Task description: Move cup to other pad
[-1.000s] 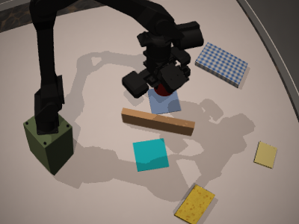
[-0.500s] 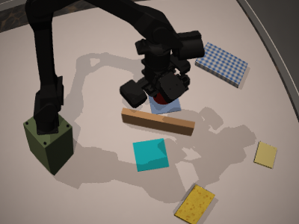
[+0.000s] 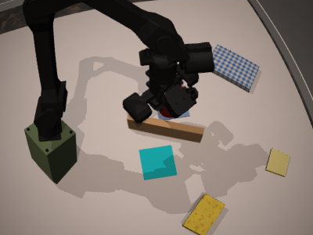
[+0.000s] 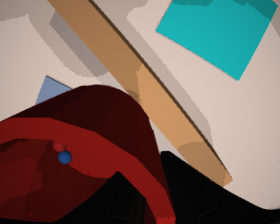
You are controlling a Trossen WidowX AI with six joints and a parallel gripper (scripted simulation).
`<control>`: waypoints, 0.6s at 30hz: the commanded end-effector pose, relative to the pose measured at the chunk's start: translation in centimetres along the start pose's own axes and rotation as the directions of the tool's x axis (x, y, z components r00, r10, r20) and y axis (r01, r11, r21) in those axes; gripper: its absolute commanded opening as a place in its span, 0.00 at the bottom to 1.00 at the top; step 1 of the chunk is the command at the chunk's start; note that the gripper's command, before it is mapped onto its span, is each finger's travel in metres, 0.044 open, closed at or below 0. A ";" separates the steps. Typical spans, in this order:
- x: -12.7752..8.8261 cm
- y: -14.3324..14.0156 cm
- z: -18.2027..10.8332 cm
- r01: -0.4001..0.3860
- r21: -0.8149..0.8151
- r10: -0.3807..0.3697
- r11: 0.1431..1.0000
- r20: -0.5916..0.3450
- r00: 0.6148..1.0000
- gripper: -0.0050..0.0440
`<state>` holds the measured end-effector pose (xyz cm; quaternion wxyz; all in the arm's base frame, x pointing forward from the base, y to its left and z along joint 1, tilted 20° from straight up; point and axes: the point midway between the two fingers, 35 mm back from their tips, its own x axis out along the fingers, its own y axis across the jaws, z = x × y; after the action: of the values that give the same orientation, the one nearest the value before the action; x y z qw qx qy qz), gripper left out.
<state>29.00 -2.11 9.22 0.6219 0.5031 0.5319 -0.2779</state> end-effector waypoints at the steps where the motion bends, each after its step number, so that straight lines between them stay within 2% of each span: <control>1: 0.0 -0.6 0.4 0.000 -0.003 0.000 1.000 -0.002 1.000 0.10; 18: -0.1 -2.7 2.2 -0.001 -0.003 0.001 1.000 -0.002 1.000 0.10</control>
<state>27.81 -4.78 8.57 0.6240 0.5033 0.5299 -0.2766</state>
